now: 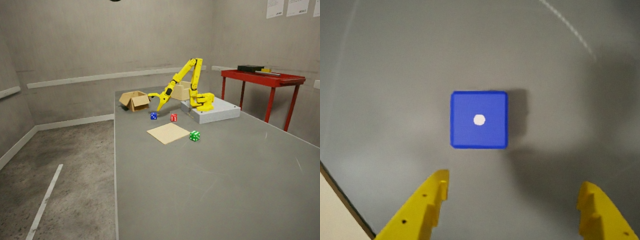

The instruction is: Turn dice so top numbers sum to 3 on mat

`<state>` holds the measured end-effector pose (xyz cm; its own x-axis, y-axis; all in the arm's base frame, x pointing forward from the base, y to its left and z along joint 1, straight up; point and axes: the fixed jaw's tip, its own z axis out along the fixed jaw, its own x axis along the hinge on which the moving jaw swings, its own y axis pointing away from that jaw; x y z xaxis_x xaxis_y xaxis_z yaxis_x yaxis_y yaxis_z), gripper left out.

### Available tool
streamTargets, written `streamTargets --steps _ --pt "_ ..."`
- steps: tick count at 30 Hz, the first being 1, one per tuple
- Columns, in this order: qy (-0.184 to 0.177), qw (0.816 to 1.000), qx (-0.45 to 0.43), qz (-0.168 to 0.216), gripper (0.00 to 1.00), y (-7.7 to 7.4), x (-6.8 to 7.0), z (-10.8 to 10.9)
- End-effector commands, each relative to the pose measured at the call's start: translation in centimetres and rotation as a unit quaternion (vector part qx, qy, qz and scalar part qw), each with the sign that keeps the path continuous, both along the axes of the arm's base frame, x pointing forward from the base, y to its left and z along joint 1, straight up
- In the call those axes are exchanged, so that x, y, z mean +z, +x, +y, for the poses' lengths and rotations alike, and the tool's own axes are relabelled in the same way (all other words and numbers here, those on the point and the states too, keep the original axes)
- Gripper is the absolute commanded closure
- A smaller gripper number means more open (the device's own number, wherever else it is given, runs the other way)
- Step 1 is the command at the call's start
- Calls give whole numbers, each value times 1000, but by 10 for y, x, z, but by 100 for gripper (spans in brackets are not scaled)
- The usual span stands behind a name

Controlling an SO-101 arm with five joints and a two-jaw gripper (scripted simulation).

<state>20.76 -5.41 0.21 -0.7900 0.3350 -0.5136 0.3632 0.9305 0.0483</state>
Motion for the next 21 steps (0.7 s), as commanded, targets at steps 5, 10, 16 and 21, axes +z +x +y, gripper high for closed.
streamTargets --steps 5,10,16,21 --pt "2 1000 3 -3 65 -5 1 5" --pt "3 999 33 -1 65 -13 3 19" --pt "3 998 65 1 65 -23 3 33" --pt "3 995 100 2 65 -35 1 48"
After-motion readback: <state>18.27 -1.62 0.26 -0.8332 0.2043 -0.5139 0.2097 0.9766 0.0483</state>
